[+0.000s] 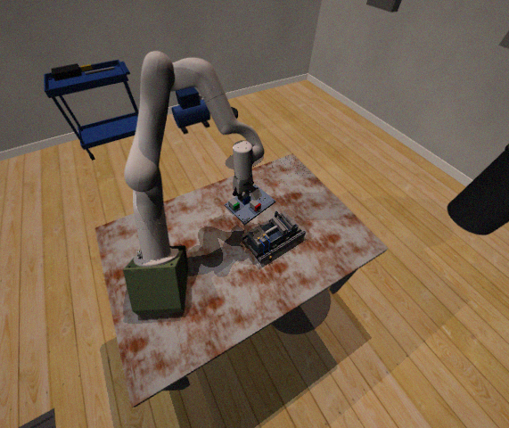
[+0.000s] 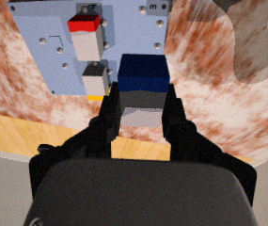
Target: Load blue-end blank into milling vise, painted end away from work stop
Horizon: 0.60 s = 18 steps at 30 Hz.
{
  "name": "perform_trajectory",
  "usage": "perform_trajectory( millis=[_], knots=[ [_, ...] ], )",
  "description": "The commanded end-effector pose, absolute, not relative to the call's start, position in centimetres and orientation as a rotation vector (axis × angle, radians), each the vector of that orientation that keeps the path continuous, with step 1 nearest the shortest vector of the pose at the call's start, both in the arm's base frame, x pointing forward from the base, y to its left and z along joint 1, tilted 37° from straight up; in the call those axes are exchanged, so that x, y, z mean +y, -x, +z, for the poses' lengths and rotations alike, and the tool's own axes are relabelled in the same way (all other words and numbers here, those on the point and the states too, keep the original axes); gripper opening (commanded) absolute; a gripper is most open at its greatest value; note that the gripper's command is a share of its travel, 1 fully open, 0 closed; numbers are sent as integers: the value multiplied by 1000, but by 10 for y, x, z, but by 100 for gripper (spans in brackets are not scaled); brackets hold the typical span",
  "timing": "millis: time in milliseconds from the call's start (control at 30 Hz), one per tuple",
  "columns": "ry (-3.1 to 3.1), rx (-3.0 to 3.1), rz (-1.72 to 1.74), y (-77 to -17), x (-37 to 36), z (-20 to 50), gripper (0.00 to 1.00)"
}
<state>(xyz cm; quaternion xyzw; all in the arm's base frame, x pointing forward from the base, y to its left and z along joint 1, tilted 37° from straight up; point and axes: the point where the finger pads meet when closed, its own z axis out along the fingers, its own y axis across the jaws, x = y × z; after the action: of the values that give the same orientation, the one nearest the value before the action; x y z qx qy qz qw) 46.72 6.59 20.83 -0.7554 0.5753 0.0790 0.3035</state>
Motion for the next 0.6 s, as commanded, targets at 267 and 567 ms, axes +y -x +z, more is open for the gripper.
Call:
perform_trajectory(
  millis=[267, 567],
  knots=[
    [2001, 1524, 208, -467, 64, 212, 0],
    [2001, 1524, 208, -468, 67, 207, 0]
  ],
)
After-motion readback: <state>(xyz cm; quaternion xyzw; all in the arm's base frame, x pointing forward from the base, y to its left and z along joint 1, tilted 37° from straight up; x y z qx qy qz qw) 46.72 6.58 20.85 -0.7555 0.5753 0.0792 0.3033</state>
